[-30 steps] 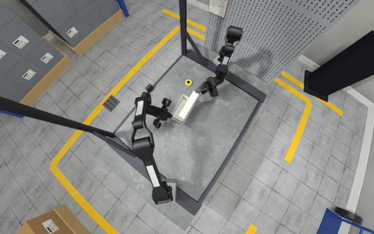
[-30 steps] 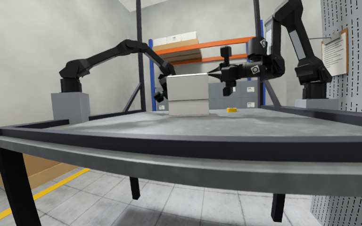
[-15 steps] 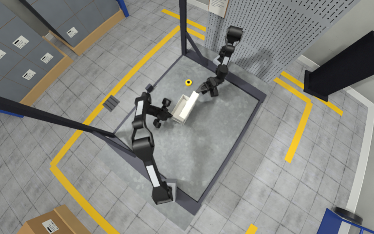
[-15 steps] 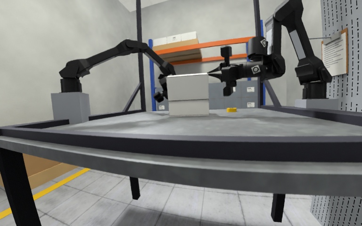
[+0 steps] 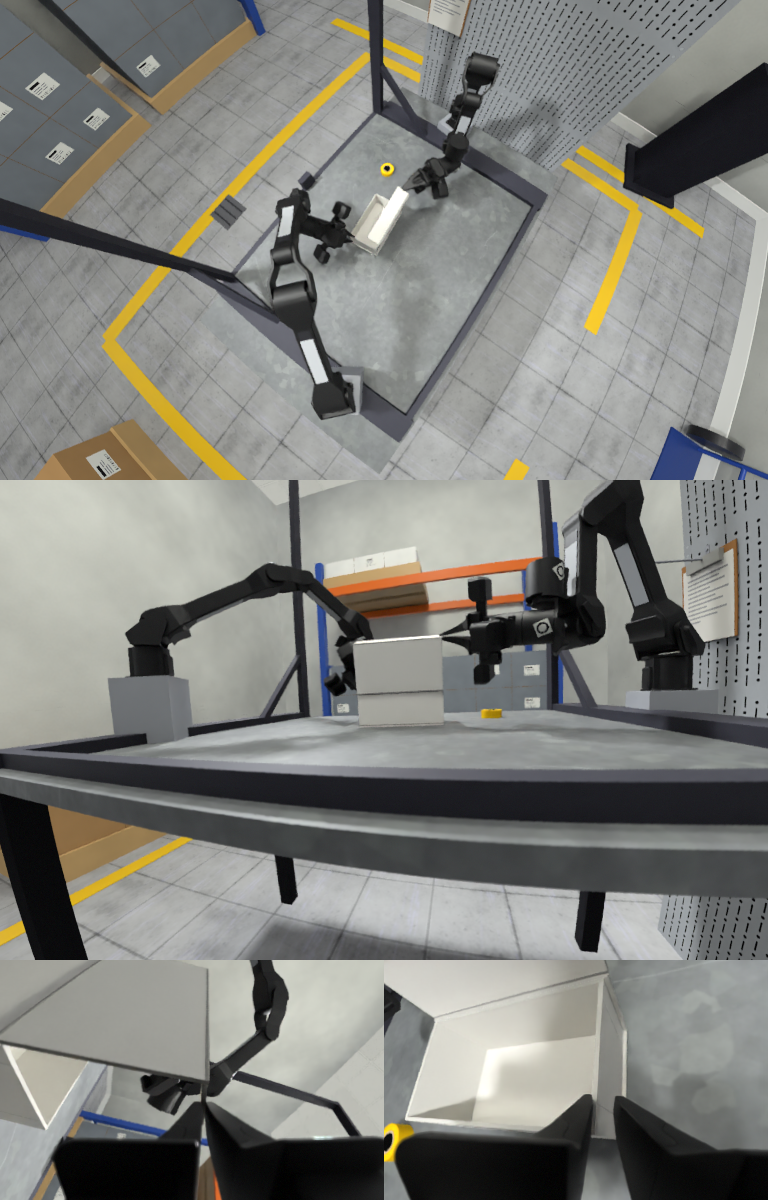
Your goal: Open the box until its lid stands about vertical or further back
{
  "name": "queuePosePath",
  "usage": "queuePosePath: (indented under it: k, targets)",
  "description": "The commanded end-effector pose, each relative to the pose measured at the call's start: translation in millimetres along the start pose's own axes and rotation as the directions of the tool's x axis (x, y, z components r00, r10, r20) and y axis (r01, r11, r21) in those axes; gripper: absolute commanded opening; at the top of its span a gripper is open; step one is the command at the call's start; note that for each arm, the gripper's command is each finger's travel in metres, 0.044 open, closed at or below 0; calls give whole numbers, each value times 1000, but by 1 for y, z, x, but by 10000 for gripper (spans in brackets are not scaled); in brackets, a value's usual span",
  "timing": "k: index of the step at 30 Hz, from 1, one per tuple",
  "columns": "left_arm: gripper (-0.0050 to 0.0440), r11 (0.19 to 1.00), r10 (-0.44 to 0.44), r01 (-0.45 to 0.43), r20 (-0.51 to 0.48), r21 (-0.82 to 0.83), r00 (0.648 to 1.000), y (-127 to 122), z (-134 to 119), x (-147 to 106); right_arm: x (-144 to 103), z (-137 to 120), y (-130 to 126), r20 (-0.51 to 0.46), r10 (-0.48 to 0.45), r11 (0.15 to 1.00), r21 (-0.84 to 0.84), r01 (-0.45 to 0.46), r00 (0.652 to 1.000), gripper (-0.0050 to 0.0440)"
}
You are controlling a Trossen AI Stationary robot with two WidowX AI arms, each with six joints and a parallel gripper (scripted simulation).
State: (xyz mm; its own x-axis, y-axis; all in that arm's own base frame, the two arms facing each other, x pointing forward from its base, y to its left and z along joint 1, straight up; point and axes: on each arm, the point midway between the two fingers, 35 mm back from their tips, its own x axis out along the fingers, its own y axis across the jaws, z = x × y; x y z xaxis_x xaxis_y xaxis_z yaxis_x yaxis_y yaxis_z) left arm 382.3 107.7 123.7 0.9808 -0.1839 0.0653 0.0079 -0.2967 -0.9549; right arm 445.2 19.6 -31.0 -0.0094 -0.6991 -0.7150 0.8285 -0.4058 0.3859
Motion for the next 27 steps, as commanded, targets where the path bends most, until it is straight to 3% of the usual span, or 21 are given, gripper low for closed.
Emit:
queuePosePath:
  k: [1,3,6,8,19,23,27]
  targets:
    - [10,1000,-15,15,-6,13,1000,-6,-2,1,-46,25,32,-48,36,999,39,-34,998,60]
    - [10,1000,-15,15,-6,13,1000,-6,-2,1,-62,40,40,-48,41,999,36,-40,998,60]
    - [82,1000,-15,15,-6,13,1000,-6,-2,1,-83,61,50,-49,46,999,31,-44,998,60]
    - [82,1000,-15,15,-6,13,1000,-6,-2,1,-83,61,50,-49,46,999,31,-44,998,60]
    - [346,1000,13,-13,1,20,1000,-8,-3,-38,-82,62,48,-41,35,999,21,-34,999,60]
    - [440,1000,15,-15,2,18,1000,-8,-3,-41,-82,62,48,-41,35,999,21,-34,999,60]
    - [440,1000,10,-10,4,20,1000,-11,-1,-39,-75,60,44,-31,17,1000,4,-16,999,60]
